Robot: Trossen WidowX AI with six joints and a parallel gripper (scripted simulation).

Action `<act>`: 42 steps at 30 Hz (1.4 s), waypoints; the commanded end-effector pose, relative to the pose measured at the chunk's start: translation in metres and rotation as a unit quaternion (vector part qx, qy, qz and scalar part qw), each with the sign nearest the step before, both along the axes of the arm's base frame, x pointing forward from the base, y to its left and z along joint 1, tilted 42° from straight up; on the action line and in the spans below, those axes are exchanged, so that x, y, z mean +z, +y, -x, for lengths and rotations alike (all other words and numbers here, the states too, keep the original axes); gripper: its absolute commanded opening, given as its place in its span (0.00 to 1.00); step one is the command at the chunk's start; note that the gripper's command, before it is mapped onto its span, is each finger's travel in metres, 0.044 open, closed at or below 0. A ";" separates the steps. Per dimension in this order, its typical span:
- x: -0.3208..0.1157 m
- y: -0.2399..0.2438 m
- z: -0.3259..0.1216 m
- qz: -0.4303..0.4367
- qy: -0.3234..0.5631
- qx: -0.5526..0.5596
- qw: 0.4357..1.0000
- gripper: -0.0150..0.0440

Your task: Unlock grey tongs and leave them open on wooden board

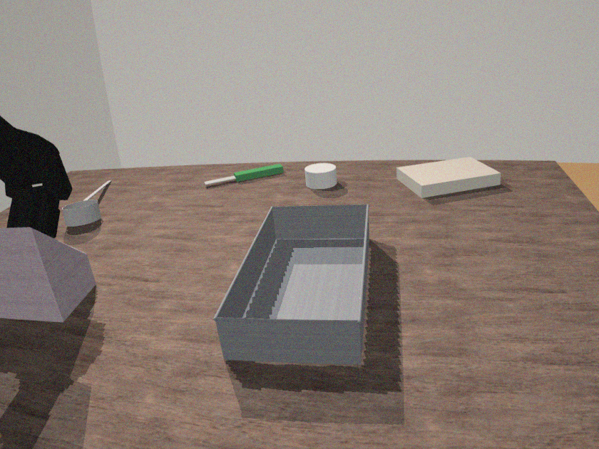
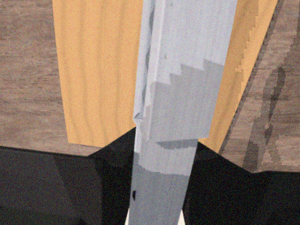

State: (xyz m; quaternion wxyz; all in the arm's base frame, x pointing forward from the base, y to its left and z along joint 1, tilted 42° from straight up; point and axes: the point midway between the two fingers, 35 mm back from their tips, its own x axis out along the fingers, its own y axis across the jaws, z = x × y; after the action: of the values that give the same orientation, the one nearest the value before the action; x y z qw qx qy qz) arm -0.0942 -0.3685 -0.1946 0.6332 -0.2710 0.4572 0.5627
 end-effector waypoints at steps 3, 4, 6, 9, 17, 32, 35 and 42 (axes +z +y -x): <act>0.004 0.002 0.000 -0.030 -0.009 -0.013 0.999 0.00; 0.004 0.003 0.000 -0.036 -0.010 -0.014 0.999 0.00; 0.005 0.005 0.000 -0.047 -0.013 -0.017 0.999 0.00; 0.007 0.008 0.000 -0.063 -0.018 -0.021 0.998 0.00; 0.011 0.015 -0.001 -0.099 -0.027 -0.031 0.994 0.00; 0.004 0.019 -0.001 -0.098 -0.027 -0.031 0.994 0.00; 0.000 0.021 0.000 -0.097 -0.027 -0.031 0.994 0.00; -0.010 0.027 0.000 -0.095 -0.027 -0.030 0.995 0.00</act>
State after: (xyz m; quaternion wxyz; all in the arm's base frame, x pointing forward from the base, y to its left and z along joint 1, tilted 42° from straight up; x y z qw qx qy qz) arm -0.0938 -0.3440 -0.1998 0.6852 -0.2090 0.3909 0.5780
